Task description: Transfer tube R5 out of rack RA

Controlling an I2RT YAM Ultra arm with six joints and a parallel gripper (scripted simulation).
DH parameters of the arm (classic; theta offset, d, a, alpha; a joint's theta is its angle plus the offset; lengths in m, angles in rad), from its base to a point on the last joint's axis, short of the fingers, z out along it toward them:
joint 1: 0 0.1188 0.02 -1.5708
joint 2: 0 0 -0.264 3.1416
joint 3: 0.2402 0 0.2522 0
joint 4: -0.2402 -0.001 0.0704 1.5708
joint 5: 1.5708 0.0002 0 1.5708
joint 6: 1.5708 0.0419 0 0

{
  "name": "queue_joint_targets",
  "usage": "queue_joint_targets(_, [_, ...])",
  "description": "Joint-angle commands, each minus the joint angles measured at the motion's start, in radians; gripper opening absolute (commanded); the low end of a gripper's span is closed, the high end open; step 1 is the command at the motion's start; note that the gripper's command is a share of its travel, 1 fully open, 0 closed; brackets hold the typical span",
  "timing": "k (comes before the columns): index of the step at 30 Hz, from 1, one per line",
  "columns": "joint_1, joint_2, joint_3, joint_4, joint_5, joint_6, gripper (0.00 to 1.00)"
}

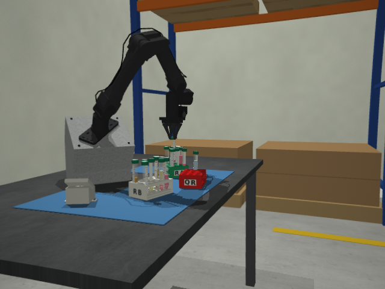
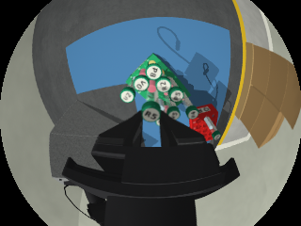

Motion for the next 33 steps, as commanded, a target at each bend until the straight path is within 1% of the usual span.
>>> queue_joint_targets(1, [0.03, -0.041, 0.034, -0.034, -0.012, 0.019, 0.0])
queue_joint_targets(22, [0.055, -0.065, 0.065, -0.103, -0.015, 0.048, 0.0])
queue_joint_targets(24, [0.057, -0.072, 0.01, -0.101, -0.015, 0.052, 0.0])
queue_joint_targets(33, [0.073, -0.116, -0.058, -0.063, -0.018, 0.071, 0.0])
